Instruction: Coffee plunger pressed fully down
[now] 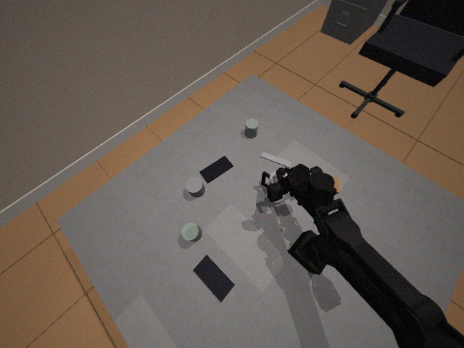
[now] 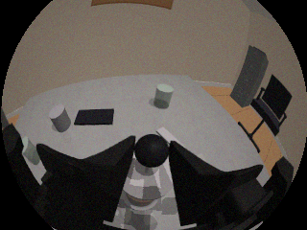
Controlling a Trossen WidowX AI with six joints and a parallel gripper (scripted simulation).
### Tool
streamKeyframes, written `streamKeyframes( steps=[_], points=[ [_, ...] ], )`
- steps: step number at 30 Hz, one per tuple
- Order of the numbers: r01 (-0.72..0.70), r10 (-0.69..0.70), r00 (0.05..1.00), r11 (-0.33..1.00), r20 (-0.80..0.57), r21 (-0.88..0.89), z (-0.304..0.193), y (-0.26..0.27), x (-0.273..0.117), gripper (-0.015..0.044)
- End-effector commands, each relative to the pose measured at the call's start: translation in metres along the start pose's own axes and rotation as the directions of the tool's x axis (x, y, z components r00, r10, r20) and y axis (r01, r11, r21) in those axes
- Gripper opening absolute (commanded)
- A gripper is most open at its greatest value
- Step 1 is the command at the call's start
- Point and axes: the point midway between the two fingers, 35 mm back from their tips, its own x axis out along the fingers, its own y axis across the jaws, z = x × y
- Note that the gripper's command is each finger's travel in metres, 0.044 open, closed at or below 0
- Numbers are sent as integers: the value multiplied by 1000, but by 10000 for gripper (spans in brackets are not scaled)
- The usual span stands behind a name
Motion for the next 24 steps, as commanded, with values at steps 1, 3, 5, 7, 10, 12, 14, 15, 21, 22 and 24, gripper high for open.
streamKeyframes(
  steps=[1,3,5,7,10,12,14,15,21,22,24],
  points=[
    [-2,2,998,1000,-61,-6,-18,0,6,125],
    [-2,2,998,1000,-61,-6,-17,0,8,125],
    [-2,2,998,1000,-60,-6,-16,0,9,125],
    [-2,2,998,1000,-60,-6,-15,0,10,125],
    [-2,2,998,1000,-60,-6,-14,0,12,125],
    [-2,2,998,1000,-60,-6,-13,0,13,125],
    [-2,2,998,1000,-60,-6,-13,0,13,125],
    [-2,2,998,1000,-60,-6,-13,0,13,125],
    [-2,2,998,1000,-60,-6,-12,0,14,125],
    [-2,2,998,1000,-60,-6,-12,0,14,125],
    [-2,2,998,1000,-60,-6,-12,-1,15,125]
  ],
)
